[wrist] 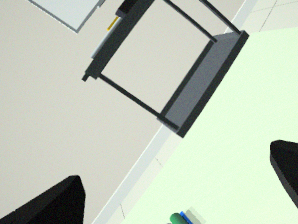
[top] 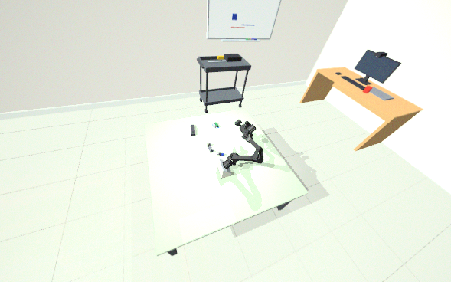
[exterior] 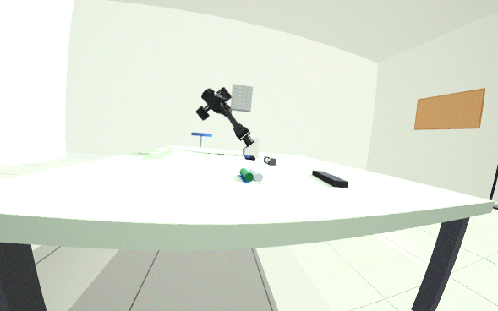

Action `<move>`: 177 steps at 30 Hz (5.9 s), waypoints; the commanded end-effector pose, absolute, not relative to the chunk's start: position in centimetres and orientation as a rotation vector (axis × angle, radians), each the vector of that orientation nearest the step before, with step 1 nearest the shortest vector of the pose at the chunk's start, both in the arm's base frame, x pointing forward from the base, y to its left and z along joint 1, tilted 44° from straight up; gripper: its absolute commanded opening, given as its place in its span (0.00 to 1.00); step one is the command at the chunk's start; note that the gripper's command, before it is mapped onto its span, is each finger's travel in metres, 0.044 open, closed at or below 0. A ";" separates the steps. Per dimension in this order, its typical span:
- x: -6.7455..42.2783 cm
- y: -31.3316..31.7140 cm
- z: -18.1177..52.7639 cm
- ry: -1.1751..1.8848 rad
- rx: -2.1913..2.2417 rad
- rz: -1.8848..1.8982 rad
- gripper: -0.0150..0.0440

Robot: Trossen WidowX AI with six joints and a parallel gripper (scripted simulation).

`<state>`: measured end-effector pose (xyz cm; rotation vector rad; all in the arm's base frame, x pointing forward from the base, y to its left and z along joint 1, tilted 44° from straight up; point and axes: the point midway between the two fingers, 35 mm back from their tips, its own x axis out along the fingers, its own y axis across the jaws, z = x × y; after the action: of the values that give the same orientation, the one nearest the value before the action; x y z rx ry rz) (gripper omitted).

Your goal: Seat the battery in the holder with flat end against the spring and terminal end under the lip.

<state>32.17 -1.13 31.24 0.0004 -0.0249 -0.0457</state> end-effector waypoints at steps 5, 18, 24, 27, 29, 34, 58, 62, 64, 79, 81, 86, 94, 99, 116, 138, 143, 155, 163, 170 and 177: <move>33.8 0.9 21.8 0.357 -0.147 -0.038 0.71; 21.7 2.2 2.2 1.472 -1.250 0.278 0.67; 19.0 1.1 2.0 1.638 -1.571 0.387 0.67; 19.0 1.1 2.0 1.638 -1.571 0.387 0.67; 19.0 1.1 2.0 1.638 -1.571 0.387 0.67; 19.0 1.1 2.0 1.638 -1.571 0.387 0.67; 19.5 -1.5 -0.7 1.637 -1.571 0.388 0.67; 19.5 -1.9 -1.1 1.637 -1.571 0.386 0.67; 19.5 -2.1 -1.4 1.638 -1.572 0.386 0.67; 19.5 -2.4 -1.6 1.638 -1.572 0.385 0.39; 19.5 -2.4 -1.6 1.638 -1.572 0.385 0.39; 19.5 -1.1 -0.4 1.636 -1.570 0.388 0.39; 19.0 1.1 2.0 1.638 -1.571 0.387 0.39; 20.6 2.5 1.9 1.625 -1.456 0.257 0.39; 27.5 9.3 -0.8 1.477 -0.870 -0.332 0.39; 29.3 9.5 -3.5 1.327 -0.759 -0.372 0.39; 29.5 8.9 -4.1 1.279 -0.763 -0.346 0.39; 29.7 7.9 -4.6 1.199 -0.767 -0.304 0.39; 29.7 7.7 -5.1 1.162 -0.768 -0.280 0.39; 29.6 7.5 -5.5 1.128 -0.769 -0.259 0.39; 29.6 7.3 -5.7 1.093 -0.771 -0.240 0.39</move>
<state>29.61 7.47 -5.68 -0.7658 1.1088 -0.2460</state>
